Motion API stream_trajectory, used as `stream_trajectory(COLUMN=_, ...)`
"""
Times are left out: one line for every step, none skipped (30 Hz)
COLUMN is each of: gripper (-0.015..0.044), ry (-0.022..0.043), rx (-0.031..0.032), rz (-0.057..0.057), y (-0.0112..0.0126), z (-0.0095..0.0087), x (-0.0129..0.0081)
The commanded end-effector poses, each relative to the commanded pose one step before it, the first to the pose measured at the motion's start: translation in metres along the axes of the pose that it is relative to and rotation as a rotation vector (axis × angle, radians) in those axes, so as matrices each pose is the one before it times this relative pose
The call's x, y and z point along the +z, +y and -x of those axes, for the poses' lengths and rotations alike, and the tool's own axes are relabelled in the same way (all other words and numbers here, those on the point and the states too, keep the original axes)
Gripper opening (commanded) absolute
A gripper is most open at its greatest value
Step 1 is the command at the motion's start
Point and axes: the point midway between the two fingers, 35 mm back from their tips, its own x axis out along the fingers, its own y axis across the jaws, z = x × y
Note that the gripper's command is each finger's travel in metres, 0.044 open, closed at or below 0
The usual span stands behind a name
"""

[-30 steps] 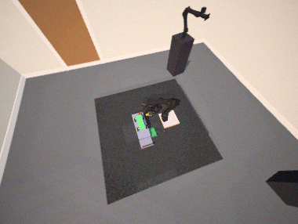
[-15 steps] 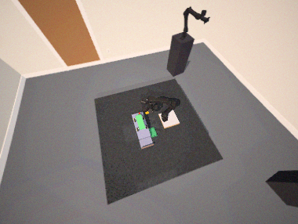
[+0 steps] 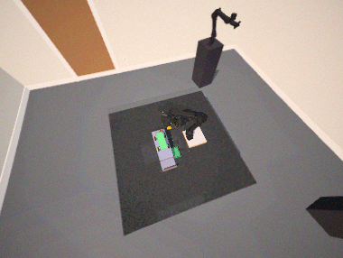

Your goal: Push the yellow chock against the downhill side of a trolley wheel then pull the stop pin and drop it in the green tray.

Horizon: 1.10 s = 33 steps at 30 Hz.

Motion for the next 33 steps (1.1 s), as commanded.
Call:
stream_trajectory(gripper=0.0, ry=0.00271, rx=0.00436, rz=-0.0044, y=-0.0003, z=0.00166, x=-0.00101)
stream_trajectory(gripper=0.0, ry=-0.00003, rx=-0.00006, rz=-0.0174, y=0.0, z=0.0, x=0.0)
stream_trajectory(gripper=0.0, ry=-0.00004, rx=-0.00007, rz=-0.0223, y=0.0, z=0.0, x=0.0)
stream_trajectory(gripper=0.0, ry=-0.00005, rx=-0.0001, rz=-0.0322, y=0.0, z=0.0, x=0.0)
stream_trajectory(gripper=0.0, ry=-0.00006, rx=-0.00011, rz=-0.0336, y=0.0, z=0.0, x=0.0)
stream_trajectory(gripper=0.0, ry=-0.00006, rx=-0.00011, rz=-0.034, y=0.0, z=0.0, x=0.0)
stream_trajectory(gripper=0.0, ry=-0.00007, rx=-0.0001, rz=-0.0339, y=0.0, z=0.0, x=0.0)
stream_trajectory(gripper=0.0, ry=-0.00007, rx=-0.0001, rz=-0.034, y=0.0, z=0.0, x=0.0)
stream_trajectory(gripper=0.0, ry=-0.00007, rx=-0.00006, rz=-0.0337, y=0.0, z=0.0, x=-0.00001)
stream_trajectory(gripper=0.0, ry=-0.00008, rx=-0.00006, rz=-0.0337, y=0.0, z=0.0, x=-0.00001)
stream_trajectory(gripper=0.0, ry=-0.00008, rx=-0.00006, rz=-0.0336, y=0.0, z=0.0, x=-0.00001)
stream_trajectory(gripper=0.0, ry=-0.00008, rx=-0.00005, rz=-0.0337, y=0.0, z=0.0, x=-0.00001)
stream_trajectory(gripper=0.0, ry=-0.00006, rx=-0.00005, rz=-0.0347, y=0.0, z=0.0, x=0.0)
stream_trajectory(gripper=0.0, ry=-0.00006, rx=-0.00005, rz=-0.0348, y=0.0, z=0.0, x=0.0)
stream_trajectory(gripper=0.0, ry=-0.00006, rx=-0.00005, rz=-0.0348, y=0.0, z=0.0, x=0.0)
stream_trajectory(gripper=0.0, ry=-0.00006, rx=-0.00004, rz=-0.0348, y=0.0, z=0.0, x=0.0)
stream_trajectory(gripper=0.0, ry=-0.00004, rx=-0.00003, rz=-0.0346, y=0.0, z=0.0, x=0.0)
stream_trajectory(gripper=0.0, ry=-0.00004, rx=-0.00003, rz=-0.0346, y=0.0, z=0.0, x=0.0)
stream_trajectory(gripper=0.0, ry=-0.00005, rx=-0.00002, rz=-0.0346, y=0.0, z=0.0, x=0.0)
stream_trajectory(gripper=0.0, ry=-0.00005, rx=-0.00002, rz=-0.0346, y=0.0, z=0.0, x=0.0)
stream_trajectory(gripper=0.0, ry=-0.00003, rx=0.0, rz=-0.0346, y=0.0, z=0.0, x=0.0)
stream_trajectory(gripper=0.0, ry=-0.00003, rx=0.0, rz=-0.0346, y=0.0, z=0.0, x=0.0)
stream_trajectory(gripper=0.0, ry=-0.00003, rx=0.0, rz=-0.0346, y=0.0, z=0.0, x=0.0)
stream_trajectory(gripper=0.0, ry=-0.00003, rx=0.0, rz=-0.0346, y=0.0, z=0.0, x=0.0)
stream_trajectory(gripper=0.0, ry=-0.00003, rx=0.0, rz=-0.0346, y=0.0, z=0.0, x=0.0)
stream_trajectory(gripper=0.0, ry=-0.00003, rx=0.0, rz=-0.0346, y=0.0, z=0.0, x=0.0)
stream_trajectory(gripper=0.0, ry=-0.00003, rx=0.00001, rz=-0.0346, y=0.0, z=0.0, x=0.0)
stream_trajectory(gripper=0.0, ry=-0.00003, rx=0.00001, rz=-0.0346, y=0.0, z=0.0, x=0.0)
stream_trajectory(gripper=0.0, ry=-0.00003, rx=0.00001, rz=-0.0346, y=0.0, z=0.0, x=0.0)
stream_trajectory(gripper=0.0, ry=-0.00003, rx=0.00001, rz=-0.0346, y=0.0, z=0.0, x=0.0)
stream_trajectory(gripper=0.0, ry=-0.00002, rx=0.00001, rz=-0.0346, y=0.0, z=0.0, x=0.0)
stream_trajectory(gripper=0.0, ry=-0.00002, rx=0.00001, rz=-0.0346, y=0.0, z=0.0, x=0.0)
stream_trajectory(gripper=0.0, ry=-0.00002, rx=0.00001, rz=-0.0346, y=0.0, z=0.0, x=0.0)
